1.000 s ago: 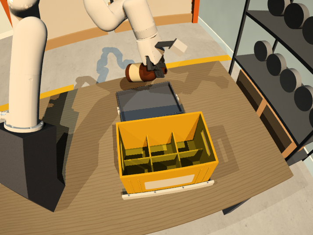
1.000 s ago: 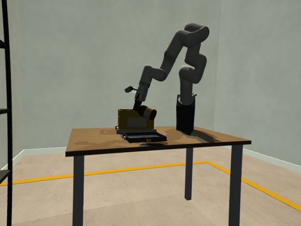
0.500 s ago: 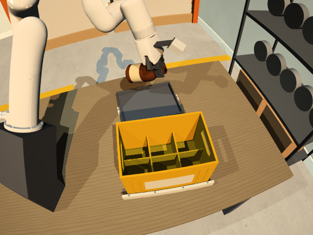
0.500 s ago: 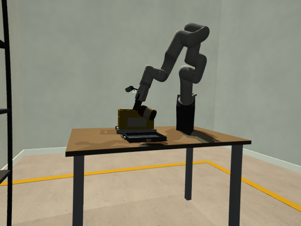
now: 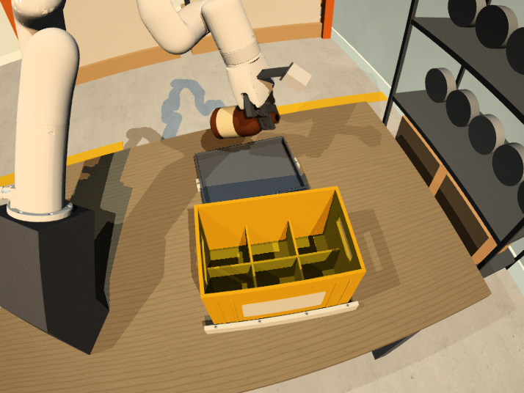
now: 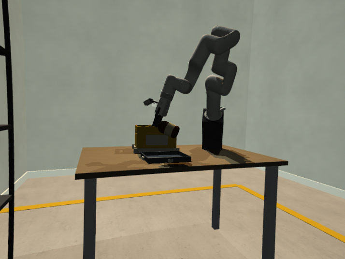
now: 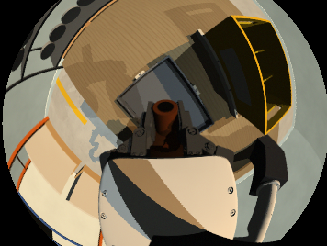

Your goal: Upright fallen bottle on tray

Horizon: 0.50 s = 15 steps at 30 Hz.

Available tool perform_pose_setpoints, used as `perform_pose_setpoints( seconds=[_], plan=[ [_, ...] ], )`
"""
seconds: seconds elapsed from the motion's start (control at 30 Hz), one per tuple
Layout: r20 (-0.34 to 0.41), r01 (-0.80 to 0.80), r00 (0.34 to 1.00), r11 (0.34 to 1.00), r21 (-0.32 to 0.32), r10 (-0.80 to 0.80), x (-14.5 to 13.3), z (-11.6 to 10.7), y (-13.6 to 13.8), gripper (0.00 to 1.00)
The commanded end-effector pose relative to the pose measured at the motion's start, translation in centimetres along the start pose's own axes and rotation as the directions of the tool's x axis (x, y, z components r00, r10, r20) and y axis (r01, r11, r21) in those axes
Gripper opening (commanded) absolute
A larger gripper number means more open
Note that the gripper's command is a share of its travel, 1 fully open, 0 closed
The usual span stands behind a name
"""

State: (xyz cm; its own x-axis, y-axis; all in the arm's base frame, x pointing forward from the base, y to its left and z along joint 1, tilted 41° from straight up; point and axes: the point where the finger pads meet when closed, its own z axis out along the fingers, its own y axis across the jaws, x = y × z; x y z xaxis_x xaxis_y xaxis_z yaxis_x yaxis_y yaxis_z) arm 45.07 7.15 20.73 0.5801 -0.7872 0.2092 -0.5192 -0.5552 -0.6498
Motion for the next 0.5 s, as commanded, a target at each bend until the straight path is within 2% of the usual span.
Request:
perform_pose_setpoints(
  seconds=[0.0, 0.47],
  plan=[
    [-0.006, 0.000, 1.000, 1.000, 0.002, 0.000, 0.08, -0.05, -0.10, 0.00],
    [-0.062, -0.001, 0.998, 1.000, 0.000, 0.001, 0.10, -0.03, -0.10, 0.00]
  ],
)
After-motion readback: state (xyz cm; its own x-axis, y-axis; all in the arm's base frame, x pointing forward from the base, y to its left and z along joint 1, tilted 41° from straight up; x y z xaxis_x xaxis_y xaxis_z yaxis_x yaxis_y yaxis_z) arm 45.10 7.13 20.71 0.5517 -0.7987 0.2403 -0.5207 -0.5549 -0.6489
